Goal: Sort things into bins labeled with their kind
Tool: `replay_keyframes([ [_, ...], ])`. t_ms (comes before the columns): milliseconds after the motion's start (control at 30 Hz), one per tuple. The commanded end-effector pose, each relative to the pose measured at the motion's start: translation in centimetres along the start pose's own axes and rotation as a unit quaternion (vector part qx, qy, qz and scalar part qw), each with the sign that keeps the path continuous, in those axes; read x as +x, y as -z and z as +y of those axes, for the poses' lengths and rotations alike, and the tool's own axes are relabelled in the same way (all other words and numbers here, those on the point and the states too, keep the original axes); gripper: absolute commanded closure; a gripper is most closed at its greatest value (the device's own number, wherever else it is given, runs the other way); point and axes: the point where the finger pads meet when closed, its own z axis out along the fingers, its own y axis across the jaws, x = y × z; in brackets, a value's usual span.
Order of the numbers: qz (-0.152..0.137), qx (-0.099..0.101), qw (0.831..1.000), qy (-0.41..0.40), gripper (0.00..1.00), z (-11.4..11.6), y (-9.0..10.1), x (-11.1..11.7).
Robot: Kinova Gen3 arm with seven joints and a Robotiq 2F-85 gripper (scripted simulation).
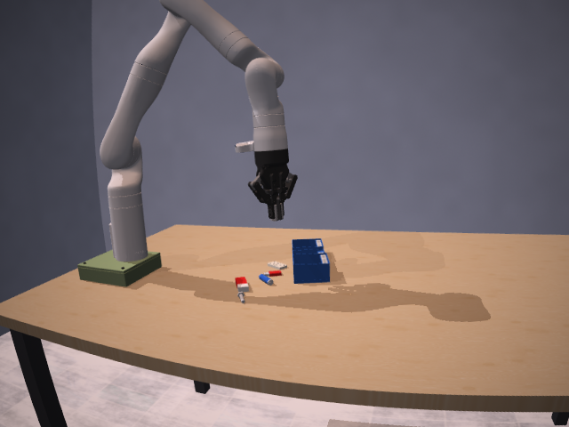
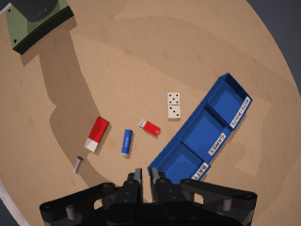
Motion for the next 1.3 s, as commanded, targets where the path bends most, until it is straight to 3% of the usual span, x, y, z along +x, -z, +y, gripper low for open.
replay_keyframes([
  [0, 0.009, 0.017, 0.998, -0.057, 0.91, 1.4, -2.9, 0.2],
  [233, 0.006, 0.018, 0.973, -0.230, 0.91, 4.5, -7.2, -0.9],
  [333, 0.005, 0.018, 0.967, -0.255, 0.91, 4.5, -7.2, -0.9],
  [533, 0.003, 0.019, 0.918, -0.396, 0.91, 4.4, -7.2, -0.9],
  [667, 0.001, 0.019, 0.874, -0.486, 0.91, 4.4, -7.2, -0.9],
  [833, -0.001, 0.019, 0.806, -0.591, 0.91, 4.4, -7.2, -0.9],
  [900, -0.001, 0.019, 0.806, -0.591, 0.91, 4.4, -7.2, -0.9],
  [1067, -0.004, 0.018, 0.726, -0.687, 0.91, 4.4, -7.2, -0.9],
  [1267, -0.006, 0.018, 0.616, -0.788, 0.91, 4.4, -7.2, -0.9],
])
